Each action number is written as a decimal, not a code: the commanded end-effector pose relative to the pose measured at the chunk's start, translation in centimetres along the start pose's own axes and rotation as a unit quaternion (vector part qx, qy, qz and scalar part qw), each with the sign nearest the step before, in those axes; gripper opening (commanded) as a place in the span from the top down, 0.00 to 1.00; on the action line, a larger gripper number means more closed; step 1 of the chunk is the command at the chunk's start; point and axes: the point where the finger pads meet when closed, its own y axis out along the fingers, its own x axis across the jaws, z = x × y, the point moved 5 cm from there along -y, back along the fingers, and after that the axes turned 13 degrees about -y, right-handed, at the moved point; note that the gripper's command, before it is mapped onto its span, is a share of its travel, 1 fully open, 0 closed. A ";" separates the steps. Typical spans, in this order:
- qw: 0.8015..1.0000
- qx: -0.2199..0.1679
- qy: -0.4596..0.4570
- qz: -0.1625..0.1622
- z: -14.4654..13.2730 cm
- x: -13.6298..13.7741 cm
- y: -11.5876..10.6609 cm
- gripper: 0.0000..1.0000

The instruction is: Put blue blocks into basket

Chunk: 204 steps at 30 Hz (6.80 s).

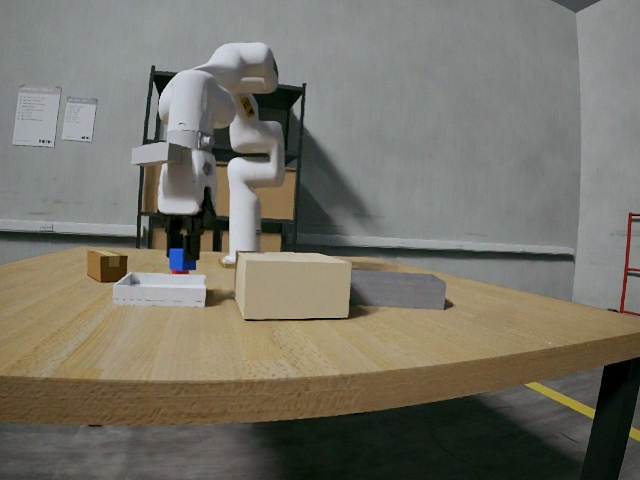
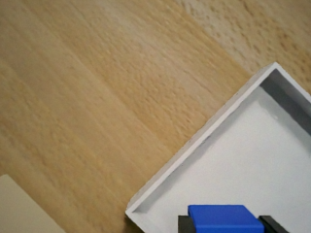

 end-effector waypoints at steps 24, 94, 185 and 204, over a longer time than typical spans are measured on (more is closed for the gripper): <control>1.000 0.003 0.000 0.001 0.2 -0.1 3.2 1.00; 1.000 0.003 0.000 0.001 0.2 -0.1 3.9 0.48; 0.845 -0.008 -0.534 -0.006 -23.7 -13.9 -9.5 0.48; 0.779 0.003 -0.628 -0.001 -37.7 -18.8 -9.6 0.48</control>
